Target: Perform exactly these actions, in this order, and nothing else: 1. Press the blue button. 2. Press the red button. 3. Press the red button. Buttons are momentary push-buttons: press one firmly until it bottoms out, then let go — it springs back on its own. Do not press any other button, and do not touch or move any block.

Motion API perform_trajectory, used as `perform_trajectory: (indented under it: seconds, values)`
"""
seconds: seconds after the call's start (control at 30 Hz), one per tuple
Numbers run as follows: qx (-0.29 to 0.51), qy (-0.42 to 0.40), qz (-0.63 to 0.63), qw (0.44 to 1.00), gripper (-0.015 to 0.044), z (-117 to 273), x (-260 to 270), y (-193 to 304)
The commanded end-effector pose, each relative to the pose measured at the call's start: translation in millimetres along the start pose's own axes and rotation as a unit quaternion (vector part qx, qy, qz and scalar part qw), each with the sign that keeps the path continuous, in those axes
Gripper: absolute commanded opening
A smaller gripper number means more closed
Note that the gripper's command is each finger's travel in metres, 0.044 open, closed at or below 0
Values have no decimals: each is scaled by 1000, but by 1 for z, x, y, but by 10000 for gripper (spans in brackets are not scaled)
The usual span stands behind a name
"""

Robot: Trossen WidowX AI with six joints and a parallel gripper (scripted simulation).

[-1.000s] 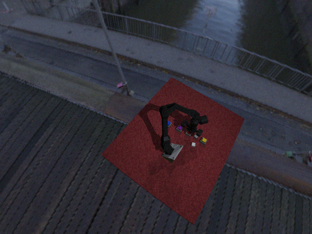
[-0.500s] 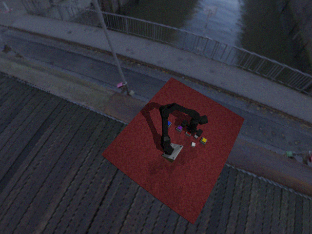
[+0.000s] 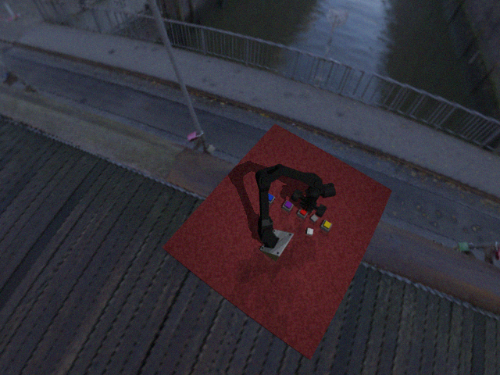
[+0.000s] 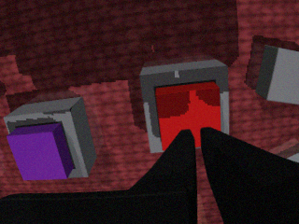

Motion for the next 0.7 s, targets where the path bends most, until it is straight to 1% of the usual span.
perform_trajectory:
  seconds: [0.0,0.5,0.67]
  values:
    - [2,1,0,1000,20,-5,0,0]
    - [2,1,1,1000,20,-29,0,1]
    - [2,1,1,1000,20,-30,0,1]
Point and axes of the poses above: the point midway between the two fingers, 35 mm back from their tips, its own z axis back along the fingers, its own x axis across the jaws, y = z × x, the point moved 7 cm from there along z, back along the fingers, and after that the axes turned 2 degrees about -z, right-handed, at the moved point
